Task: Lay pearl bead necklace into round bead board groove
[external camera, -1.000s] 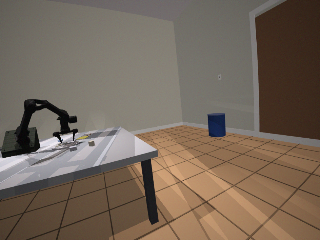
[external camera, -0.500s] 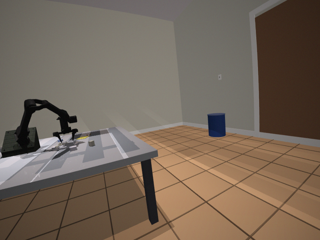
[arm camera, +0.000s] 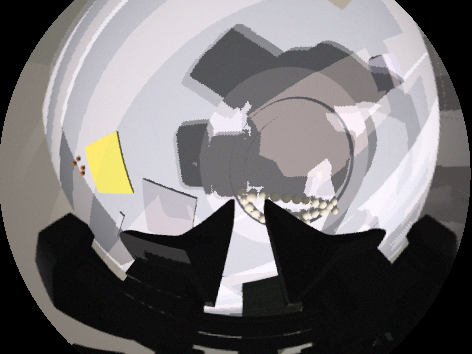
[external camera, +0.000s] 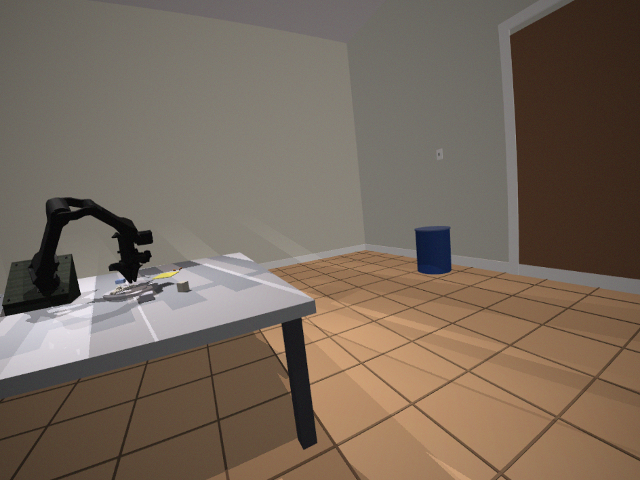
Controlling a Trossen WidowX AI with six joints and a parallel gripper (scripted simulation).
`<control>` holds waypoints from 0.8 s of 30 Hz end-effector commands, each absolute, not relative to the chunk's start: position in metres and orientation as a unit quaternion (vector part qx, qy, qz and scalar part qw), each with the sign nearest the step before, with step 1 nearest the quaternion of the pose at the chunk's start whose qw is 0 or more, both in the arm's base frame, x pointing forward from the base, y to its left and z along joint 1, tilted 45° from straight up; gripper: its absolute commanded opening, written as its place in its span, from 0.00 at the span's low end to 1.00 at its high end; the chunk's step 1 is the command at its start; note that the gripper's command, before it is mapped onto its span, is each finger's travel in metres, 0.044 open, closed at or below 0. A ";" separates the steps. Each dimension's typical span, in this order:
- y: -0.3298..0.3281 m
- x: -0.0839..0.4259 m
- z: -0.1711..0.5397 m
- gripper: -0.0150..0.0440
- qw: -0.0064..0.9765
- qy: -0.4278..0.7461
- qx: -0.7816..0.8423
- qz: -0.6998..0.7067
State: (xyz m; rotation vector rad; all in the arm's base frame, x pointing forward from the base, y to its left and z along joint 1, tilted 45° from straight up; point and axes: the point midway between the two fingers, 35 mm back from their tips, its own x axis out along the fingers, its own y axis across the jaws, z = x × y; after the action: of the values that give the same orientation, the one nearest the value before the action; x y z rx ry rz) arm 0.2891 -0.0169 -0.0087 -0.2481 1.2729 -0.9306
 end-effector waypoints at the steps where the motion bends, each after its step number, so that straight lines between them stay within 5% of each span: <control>1: -0.011 0.287 0.010 0.46 0.596 0.688 -0.390 -0.139; 13: -0.009 0.283 0.019 0.46 0.430 0.695 -0.568 0.100; 24: -0.009 0.283 0.019 0.46 0.427 0.694 -0.570 0.104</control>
State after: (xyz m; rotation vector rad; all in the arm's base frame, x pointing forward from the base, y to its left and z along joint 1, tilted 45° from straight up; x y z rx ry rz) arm 0.2822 -0.0122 0.0128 -1.3432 1.7381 0.1477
